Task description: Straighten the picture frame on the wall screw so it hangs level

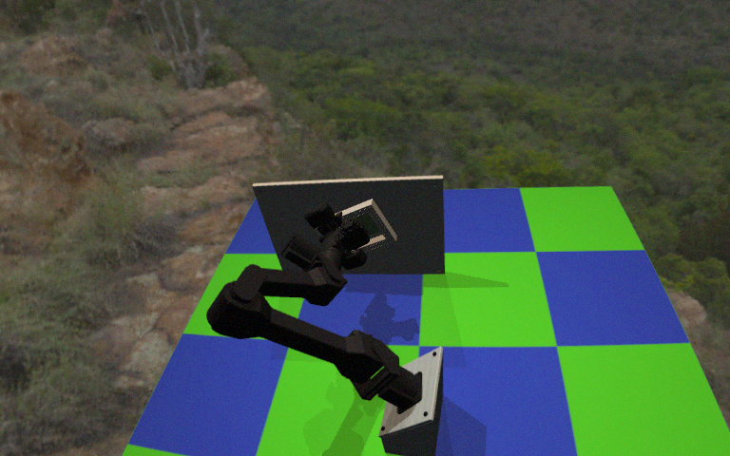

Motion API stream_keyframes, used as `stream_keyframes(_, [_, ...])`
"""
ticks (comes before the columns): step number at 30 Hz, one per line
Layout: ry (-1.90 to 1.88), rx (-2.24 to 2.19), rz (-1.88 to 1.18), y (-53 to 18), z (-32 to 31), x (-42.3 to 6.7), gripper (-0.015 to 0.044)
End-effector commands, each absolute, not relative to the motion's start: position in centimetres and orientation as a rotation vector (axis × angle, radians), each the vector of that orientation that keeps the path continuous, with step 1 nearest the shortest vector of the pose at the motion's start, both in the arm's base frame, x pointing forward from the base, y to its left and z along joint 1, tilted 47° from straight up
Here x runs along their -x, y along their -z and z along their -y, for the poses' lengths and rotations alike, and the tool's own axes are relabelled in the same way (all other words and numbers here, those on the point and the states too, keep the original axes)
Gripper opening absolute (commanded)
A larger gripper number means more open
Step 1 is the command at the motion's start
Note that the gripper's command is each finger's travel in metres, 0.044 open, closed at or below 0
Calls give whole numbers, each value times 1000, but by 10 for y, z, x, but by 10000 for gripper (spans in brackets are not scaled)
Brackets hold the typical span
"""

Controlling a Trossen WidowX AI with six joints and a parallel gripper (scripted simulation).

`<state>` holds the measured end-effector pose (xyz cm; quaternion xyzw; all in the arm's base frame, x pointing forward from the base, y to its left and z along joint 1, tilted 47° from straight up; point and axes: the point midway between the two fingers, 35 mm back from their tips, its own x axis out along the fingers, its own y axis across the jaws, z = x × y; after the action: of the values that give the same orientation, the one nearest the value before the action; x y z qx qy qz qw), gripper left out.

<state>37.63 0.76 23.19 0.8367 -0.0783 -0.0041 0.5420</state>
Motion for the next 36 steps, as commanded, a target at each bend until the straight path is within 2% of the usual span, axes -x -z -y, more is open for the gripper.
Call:
stream_keyframes(1, [8,-1992,201,-233,-4,-376,0])
stream_keyframes(36, [8,-1991,201,-228,-2,-376,0])
